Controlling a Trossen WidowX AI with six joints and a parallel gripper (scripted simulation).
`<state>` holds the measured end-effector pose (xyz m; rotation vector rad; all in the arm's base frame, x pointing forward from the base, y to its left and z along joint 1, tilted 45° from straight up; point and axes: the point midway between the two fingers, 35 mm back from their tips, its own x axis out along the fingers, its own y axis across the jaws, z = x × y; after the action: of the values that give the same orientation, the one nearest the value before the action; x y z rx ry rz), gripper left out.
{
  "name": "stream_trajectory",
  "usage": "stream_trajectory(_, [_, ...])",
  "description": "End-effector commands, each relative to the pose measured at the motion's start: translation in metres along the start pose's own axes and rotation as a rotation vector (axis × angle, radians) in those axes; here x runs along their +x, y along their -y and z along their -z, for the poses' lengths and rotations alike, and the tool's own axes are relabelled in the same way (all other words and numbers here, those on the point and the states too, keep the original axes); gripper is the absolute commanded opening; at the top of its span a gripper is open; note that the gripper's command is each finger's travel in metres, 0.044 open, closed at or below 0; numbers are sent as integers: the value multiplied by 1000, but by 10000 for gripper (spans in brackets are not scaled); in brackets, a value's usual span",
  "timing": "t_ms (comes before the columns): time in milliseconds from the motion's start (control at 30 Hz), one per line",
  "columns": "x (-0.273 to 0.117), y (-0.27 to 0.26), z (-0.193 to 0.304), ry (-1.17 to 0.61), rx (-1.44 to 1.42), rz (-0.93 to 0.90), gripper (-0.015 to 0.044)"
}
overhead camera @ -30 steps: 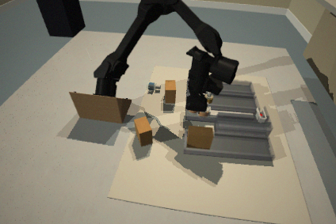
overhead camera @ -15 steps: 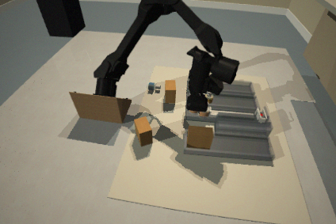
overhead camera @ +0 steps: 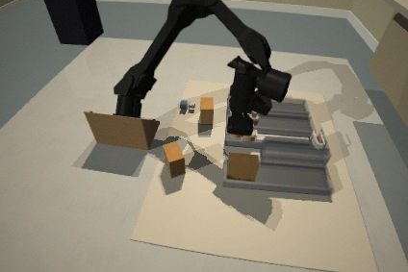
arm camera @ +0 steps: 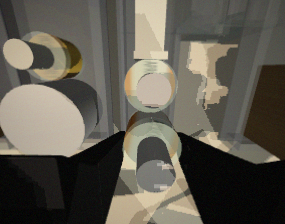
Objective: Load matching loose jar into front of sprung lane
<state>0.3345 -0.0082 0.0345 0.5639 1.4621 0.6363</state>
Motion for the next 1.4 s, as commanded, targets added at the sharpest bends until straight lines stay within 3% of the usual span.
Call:
stream_trajectory(0, [-1, -2, -6, 21, -11, -6, 0])
stream_trajectory(1367, [12, -2, -6, 21, -11, -6, 0])
